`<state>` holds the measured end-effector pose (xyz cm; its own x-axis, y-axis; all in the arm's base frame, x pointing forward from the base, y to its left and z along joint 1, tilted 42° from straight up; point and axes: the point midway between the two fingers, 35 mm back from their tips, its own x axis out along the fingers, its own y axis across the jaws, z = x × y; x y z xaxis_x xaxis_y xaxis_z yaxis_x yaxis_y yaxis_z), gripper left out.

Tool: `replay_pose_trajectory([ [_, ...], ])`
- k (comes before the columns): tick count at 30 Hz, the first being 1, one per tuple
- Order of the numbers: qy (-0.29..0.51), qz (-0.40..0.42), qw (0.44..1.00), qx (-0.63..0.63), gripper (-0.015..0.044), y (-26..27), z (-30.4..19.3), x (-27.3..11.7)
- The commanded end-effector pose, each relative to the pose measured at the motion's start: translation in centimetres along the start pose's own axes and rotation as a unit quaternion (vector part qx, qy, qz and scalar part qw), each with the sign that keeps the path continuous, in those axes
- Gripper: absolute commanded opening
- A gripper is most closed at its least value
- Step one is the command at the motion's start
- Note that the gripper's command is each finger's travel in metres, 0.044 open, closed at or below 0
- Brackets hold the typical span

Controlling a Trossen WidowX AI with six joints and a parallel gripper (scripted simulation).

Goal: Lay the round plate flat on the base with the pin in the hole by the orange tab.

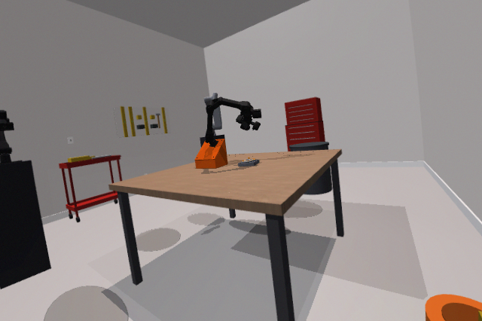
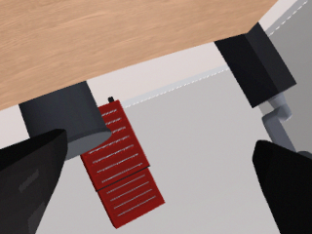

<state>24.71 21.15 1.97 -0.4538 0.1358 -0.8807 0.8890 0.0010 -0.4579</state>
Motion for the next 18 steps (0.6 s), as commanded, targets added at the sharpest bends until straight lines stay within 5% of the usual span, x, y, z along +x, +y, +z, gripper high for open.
replay_pose_trajectory([
  [1,-0.005,0.003,1.000,-0.008,0.0374,0.1,0.2,0.1],
  [10,-0.225,0.052,0.911,-0.343,0.0137,3.7,7.8,4.2],
  [15,-0.375,0.000,0.770,-0.516,0.0006,5.0,12.7,5.1],
  [18,-0.419,-0.031,0.715,-0.559,0.0000,5.1,14.2,5.1],
])
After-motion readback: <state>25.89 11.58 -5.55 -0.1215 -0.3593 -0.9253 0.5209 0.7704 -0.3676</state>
